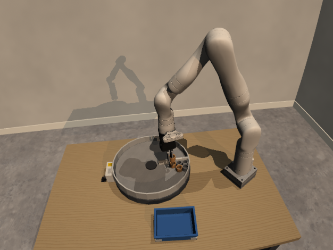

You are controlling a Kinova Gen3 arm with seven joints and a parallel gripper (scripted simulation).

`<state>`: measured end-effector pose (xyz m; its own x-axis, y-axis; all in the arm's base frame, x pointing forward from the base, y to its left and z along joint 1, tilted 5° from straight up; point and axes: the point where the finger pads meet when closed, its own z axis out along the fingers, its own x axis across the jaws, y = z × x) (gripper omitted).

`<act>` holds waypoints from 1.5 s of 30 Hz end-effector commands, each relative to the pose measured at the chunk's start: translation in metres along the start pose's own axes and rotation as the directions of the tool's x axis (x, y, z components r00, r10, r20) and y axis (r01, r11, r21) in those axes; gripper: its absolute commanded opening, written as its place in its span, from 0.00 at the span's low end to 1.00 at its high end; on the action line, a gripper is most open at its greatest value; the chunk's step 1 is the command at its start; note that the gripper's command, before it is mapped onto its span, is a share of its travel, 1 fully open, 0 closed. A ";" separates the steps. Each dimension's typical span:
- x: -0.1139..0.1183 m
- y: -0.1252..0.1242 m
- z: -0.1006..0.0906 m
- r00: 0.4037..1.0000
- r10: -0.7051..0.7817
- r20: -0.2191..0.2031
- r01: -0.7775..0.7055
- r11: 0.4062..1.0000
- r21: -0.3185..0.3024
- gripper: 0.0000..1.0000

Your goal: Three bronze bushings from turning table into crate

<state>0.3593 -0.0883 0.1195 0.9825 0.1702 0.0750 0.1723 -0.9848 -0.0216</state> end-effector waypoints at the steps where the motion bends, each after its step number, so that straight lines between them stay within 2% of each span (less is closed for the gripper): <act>1: 0.002 -0.011 -0.001 1.000 0.000 -0.002 0.000 1.000 -0.001 0.00; 5: 0.008 -0.053 -0.001 1.000 0.000 -0.002 0.000 1.000 -0.001 0.00; 17: 0.008 -0.053 -0.001 1.000 0.000 -0.002 0.000 1.000 -0.001 0.00; 22: 0.015 -0.107 0.000 1.000 0.001 -0.001 -0.001 1.000 -0.001 0.00; 34: 0.015 -0.107 0.000 1.000 0.001 -0.001 -0.001 1.000 -0.001 0.00; 39: 0.023 -0.160 0.000 1.000 0.001 -0.001 -0.001 1.000 -0.001 0.00; 45: 0.023 -0.160 0.000 1.000 0.001 -0.001 -0.001 1.000 -0.001 0.00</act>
<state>0.3539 0.0707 0.1245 0.9841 0.1611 0.0745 0.1631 -0.9864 -0.0214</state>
